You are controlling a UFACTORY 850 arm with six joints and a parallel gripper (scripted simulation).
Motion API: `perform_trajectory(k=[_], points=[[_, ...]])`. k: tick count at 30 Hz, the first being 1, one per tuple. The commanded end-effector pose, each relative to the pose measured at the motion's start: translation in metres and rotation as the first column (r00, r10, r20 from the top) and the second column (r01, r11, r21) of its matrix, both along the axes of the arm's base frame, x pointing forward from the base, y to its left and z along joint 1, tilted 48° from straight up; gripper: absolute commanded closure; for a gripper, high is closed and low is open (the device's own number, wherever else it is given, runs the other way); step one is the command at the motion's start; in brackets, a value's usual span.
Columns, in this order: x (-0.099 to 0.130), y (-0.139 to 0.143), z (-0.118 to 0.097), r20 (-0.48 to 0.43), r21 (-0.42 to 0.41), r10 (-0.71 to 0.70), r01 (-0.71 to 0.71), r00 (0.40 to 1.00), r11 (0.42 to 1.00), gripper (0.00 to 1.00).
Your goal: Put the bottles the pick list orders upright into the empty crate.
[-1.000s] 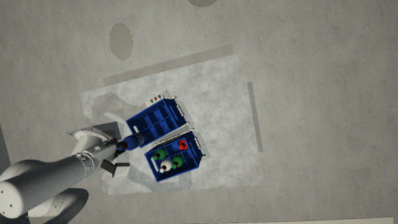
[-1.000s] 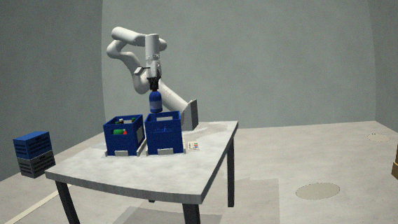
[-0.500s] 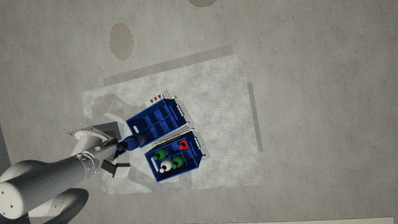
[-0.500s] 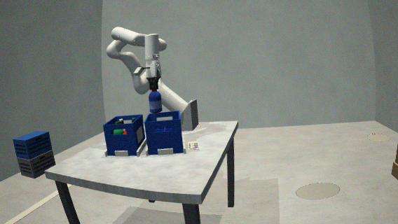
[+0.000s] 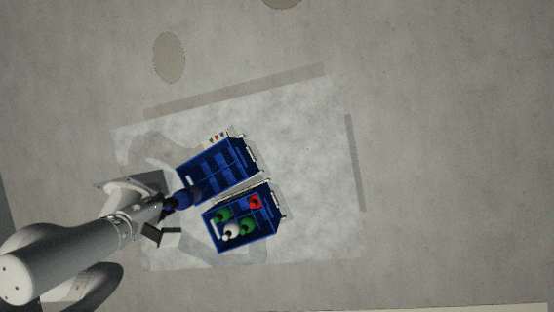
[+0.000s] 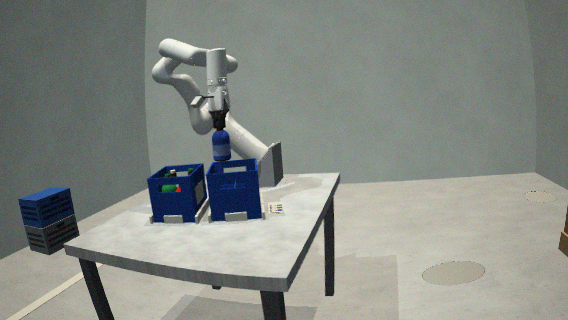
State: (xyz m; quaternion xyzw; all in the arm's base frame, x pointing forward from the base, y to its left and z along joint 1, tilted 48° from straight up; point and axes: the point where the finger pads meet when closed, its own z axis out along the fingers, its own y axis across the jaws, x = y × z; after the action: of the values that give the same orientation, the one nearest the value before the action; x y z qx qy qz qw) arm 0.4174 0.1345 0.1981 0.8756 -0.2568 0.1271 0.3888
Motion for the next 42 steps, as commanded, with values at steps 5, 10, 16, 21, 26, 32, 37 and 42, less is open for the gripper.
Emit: perform_trajectory(k=[5,10,16,21,26,32,37,42], points=[[0.001,0.001,0.001,0.001,0.001,0.001,-0.001,1.000,1.000,1.00],[0.001,0.000,0.001,0.001,0.001,0.001,-0.001,1.000,1.000,1.00],[0.001,0.000,0.001,0.001,0.001,0.001,-0.001,1.000,1.000,1.00],[0.001,-0.001,0.000,0.001,0.001,0.001,-0.001,1.000,1.000,1.00],[0.001,-0.005,-0.004,0.001,0.001,0.001,-0.001,1.000,1.000,1.00],[0.001,-0.009,-0.008,0.001,0.001,0.001,-0.001,1.000,1.000,1.00],[0.001,-0.012,-0.010,0.001,0.001,0.001,-0.001,1.000,1.000,1.00],[0.002,-0.015,-0.013,0.001,0.001,0.001,-0.001,1.000,1.000,1.00]])
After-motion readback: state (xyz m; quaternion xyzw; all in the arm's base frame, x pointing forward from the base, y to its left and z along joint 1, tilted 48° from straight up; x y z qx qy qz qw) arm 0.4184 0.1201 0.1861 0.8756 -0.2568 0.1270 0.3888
